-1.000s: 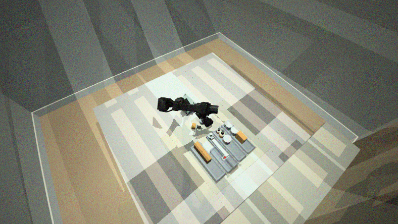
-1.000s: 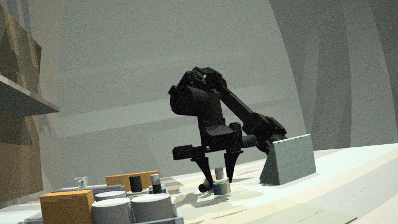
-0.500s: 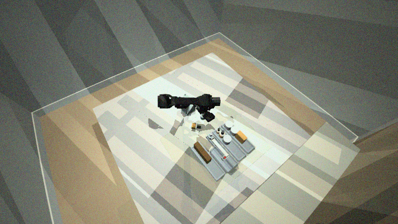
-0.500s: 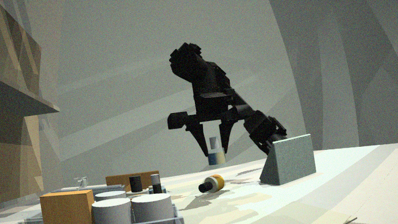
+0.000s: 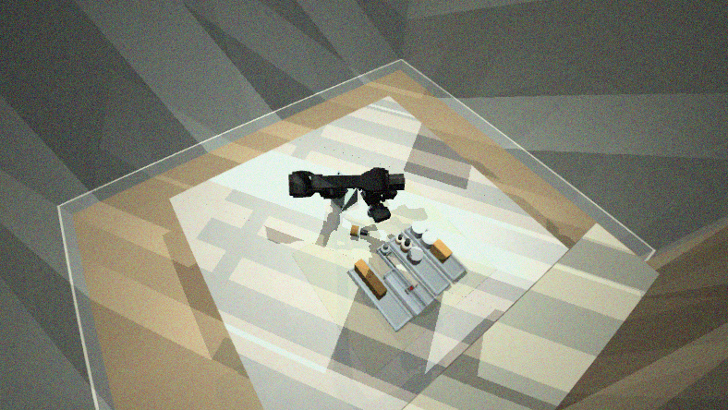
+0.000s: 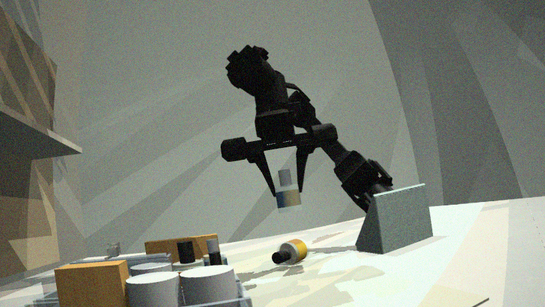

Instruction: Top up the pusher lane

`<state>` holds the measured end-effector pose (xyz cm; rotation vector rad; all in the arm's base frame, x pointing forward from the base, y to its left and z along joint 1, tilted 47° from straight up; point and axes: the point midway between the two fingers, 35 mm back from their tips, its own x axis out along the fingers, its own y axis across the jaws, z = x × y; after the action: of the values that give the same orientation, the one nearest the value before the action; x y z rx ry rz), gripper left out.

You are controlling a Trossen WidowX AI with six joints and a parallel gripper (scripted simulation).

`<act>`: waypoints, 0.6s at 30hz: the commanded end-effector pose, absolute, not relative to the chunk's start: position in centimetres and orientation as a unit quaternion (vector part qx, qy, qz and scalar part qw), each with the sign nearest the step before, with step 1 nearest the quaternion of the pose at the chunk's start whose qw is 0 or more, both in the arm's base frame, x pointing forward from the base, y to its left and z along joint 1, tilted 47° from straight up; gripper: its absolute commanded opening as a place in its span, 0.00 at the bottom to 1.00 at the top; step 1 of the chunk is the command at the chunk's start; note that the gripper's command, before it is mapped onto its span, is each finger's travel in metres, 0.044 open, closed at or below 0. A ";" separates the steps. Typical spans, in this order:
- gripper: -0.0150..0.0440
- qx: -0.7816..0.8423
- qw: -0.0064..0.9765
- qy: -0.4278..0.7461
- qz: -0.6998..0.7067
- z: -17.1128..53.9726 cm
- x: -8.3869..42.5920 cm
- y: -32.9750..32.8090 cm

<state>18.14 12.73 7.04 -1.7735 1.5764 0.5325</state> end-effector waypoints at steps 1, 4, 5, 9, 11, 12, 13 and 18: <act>0.25 -0.653 0.403 0.622 0.156 6.9 19.5 12.6; 0.25 -0.623 0.448 0.631 0.113 6.8 20.5 12.3; 0.25 -0.612 0.463 0.634 0.098 6.8 20.8 12.2; 0.25 -0.567 0.518 0.639 0.039 6.7 22.2 11.8; 0.25 -0.542 0.544 0.640 0.009 6.7 22.9 11.6; 0.25 -0.529 0.557 0.640 -0.006 6.7 23.2 11.5; 0.25 -0.516 0.569 0.640 -0.022 6.7 23.6 11.3; 0.25 -0.447 0.625 0.632 -0.098 6.7 25.3 10.6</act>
<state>24.29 10.98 6.75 -1.1246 1.4809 -0.1310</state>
